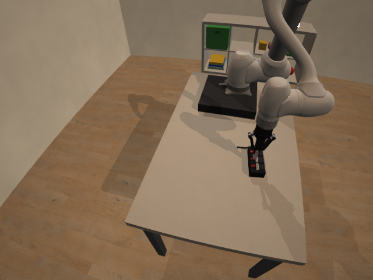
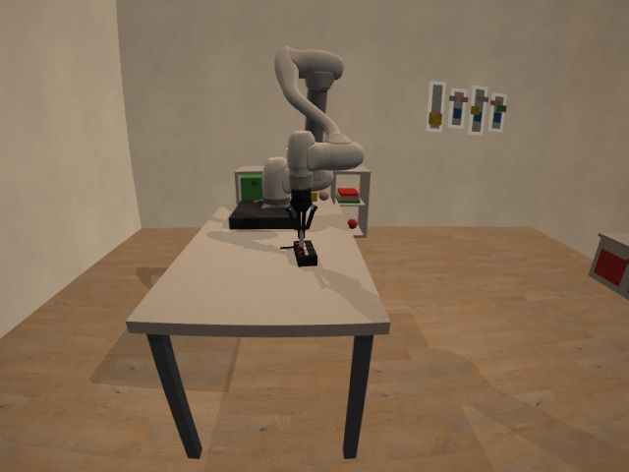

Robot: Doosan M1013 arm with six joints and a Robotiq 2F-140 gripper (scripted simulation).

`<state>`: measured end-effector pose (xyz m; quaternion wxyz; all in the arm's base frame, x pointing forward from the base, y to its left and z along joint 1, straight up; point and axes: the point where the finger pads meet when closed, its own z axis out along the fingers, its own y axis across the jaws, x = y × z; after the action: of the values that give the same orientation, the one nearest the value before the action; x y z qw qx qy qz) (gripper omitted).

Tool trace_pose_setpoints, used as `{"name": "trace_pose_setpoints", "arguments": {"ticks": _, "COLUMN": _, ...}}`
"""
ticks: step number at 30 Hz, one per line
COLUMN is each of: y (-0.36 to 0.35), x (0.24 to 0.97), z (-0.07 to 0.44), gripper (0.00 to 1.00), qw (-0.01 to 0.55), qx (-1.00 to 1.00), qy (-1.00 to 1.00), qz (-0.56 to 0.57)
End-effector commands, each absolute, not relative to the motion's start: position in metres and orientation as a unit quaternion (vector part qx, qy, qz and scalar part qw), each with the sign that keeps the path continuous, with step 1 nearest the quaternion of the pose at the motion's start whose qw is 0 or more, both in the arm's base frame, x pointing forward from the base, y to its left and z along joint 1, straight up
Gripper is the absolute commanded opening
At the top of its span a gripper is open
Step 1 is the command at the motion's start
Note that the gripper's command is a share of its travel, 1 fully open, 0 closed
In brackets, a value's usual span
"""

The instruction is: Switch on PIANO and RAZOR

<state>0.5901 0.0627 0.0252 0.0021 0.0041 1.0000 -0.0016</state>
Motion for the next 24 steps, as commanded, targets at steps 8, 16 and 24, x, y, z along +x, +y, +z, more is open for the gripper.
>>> {"name": "trace_pose_setpoints", "arguments": {"ticks": 8, "y": 0.0627, "x": 0.5901, "z": 0.0232, "gripper": 0.00, "qw": 0.002, "qx": 0.004, "qy": 1.000, "qz": -0.001}}
{"name": "trace_pose_setpoints", "arguments": {"ticks": 16, "y": 0.0627, "x": 0.5901, "z": 0.0194, "gripper": 0.00, "qw": 0.002, "qx": 0.004, "qy": 1.000, "qz": -0.001}}
{"name": "trace_pose_setpoints", "arguments": {"ticks": 24, "y": 0.0627, "x": 0.5901, "z": 0.0169, "gripper": 0.00, "qw": 0.002, "qx": 0.004, "qy": 1.000, "qz": -0.001}}
